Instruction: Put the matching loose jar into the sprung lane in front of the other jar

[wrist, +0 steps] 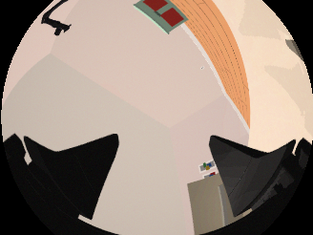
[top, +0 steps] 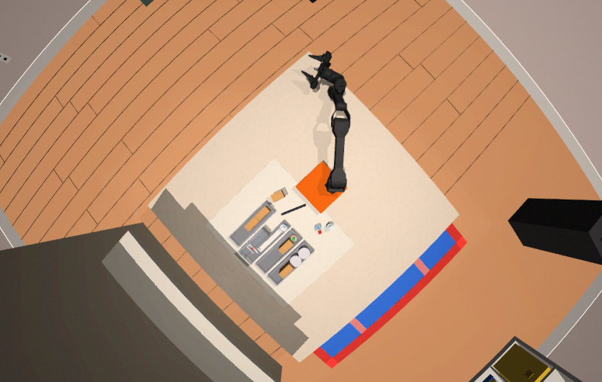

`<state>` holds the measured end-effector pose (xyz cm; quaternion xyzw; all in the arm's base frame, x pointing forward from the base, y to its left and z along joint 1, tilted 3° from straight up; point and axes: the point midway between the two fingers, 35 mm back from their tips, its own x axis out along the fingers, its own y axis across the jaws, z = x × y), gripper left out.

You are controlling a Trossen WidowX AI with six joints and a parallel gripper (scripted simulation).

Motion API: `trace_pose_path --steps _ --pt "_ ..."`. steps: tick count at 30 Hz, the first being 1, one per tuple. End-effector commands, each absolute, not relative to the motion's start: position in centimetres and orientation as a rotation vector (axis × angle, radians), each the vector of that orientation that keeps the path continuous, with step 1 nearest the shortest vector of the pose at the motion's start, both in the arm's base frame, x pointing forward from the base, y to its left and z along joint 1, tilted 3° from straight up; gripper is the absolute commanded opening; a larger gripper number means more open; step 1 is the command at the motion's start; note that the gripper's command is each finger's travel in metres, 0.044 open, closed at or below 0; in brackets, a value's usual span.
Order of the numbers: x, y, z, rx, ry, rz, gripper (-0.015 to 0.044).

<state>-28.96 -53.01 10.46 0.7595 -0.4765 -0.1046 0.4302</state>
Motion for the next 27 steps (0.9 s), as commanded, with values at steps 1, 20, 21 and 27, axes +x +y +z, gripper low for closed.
trace_pose_path --steps 1,20,21,27 --pt "-28.7 -53.2 10.5 1.896 -1.186 -0.259 0.0426" --pt "0.8 -63.4 17.3 2.053 -0.889 -0.157 0.0440" --pt "2.7 -63.4 17.5 2.063 -0.869 -0.157 0.0440" --pt "14.1 -62.1 18.6 2.115 -0.735 -0.176 0.0440"
